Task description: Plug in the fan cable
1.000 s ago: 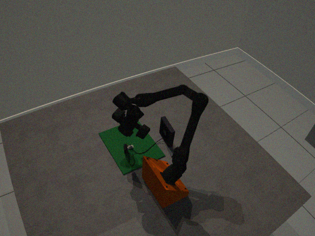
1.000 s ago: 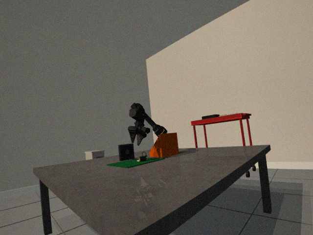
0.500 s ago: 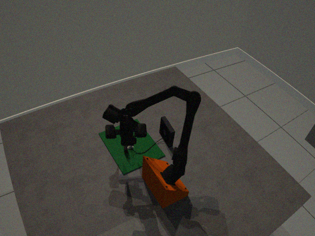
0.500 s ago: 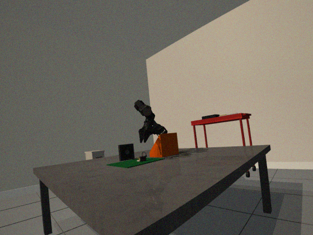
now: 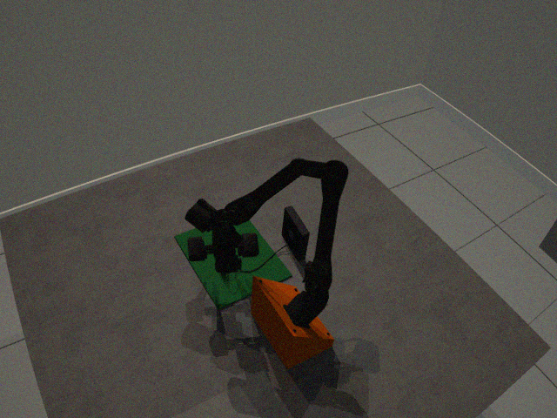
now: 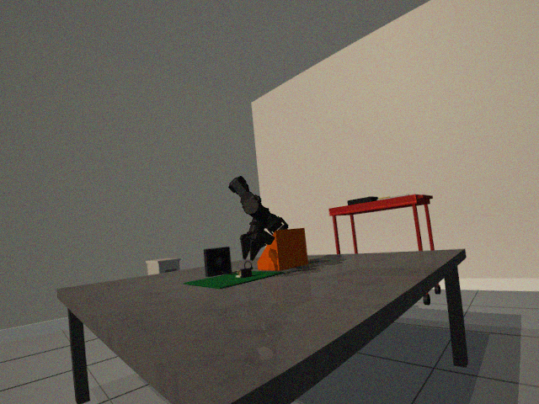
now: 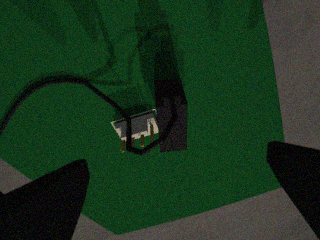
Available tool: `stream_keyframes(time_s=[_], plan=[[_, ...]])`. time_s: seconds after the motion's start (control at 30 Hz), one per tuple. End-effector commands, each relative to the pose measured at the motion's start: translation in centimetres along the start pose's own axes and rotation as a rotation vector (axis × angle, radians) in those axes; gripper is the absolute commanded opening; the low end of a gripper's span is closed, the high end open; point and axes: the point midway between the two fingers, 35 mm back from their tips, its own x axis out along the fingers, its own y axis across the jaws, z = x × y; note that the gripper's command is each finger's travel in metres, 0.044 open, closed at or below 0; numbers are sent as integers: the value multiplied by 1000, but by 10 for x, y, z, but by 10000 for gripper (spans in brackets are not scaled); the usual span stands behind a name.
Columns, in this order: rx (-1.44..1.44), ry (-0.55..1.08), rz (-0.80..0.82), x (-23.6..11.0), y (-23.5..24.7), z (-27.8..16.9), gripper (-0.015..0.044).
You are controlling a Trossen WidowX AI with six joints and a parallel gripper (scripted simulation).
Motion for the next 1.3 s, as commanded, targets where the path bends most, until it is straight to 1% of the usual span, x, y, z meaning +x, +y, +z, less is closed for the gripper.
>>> stream_keyframes(time_s=[0.0,0.8,0.97,1.27], plan=[[-2,13,0,6,0,1,440],[-2,14,1,40,0,16,440],[-2,14,2,43,1,17,440],[4,10,-4,41,0,16,204]])
